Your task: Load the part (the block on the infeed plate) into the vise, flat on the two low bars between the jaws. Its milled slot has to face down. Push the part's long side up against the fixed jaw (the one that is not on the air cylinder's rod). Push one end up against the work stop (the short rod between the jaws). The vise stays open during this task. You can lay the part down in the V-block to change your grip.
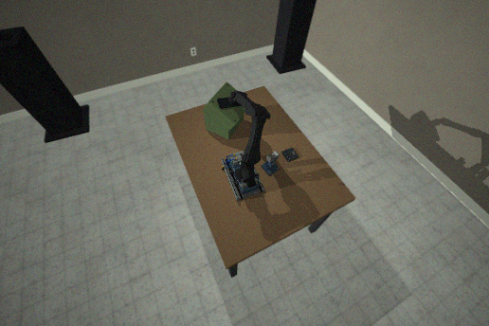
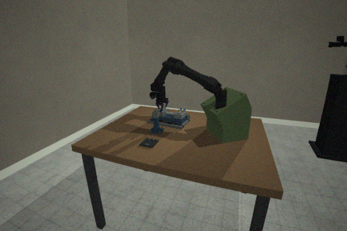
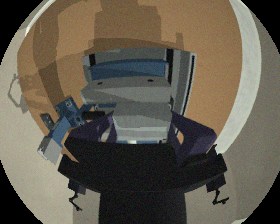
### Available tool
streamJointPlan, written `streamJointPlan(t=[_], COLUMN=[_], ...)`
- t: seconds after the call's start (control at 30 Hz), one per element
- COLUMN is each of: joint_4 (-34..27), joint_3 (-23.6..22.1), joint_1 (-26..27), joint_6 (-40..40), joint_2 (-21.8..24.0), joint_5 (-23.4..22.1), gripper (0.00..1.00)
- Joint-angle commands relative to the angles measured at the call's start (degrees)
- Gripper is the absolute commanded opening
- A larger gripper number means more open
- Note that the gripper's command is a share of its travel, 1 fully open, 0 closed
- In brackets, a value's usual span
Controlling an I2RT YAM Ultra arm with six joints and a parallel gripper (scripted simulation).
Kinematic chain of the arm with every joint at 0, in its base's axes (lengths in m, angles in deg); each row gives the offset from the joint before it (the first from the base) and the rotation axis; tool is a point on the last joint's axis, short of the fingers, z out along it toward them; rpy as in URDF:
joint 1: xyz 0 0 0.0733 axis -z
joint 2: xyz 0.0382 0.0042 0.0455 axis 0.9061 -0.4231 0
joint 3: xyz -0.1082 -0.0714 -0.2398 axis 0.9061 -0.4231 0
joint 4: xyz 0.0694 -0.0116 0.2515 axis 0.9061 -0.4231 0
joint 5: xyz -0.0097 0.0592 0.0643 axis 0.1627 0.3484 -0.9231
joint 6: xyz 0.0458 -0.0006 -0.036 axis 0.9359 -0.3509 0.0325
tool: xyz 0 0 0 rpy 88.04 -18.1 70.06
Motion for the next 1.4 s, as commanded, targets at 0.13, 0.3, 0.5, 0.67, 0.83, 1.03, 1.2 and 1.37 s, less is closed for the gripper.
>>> streamJointPlan(t=[0.13,0.3,0.5,0.67,0.83,1.03,1.2,1.37], joint_4=[-1.0,-1.2,-1.5,-1.6,-1.6,-1.7,-1.7,-1.7], joint_3=[3.1,3.4,3.7,3.9,3.9,4.0,4.0,4.0], joint_1=[1.0,1.0,1.0,1.0,1.0,1.0,1.0,1.0], joint_6=[-0.2,-0.4,-0.5,-0.5,-0.5,-0.5,-0.5,-0.5], joint_2=[0.8,0.5,0.6,0.5,1.2,1.1,1.1,1.1], joint_5=[0.1,0.1,0.1,0.1,0.1,0.1,0.1,0.1], gripper=[0.0,0.0,0.0,0.0,0.0,0.0,0.0,0.0])
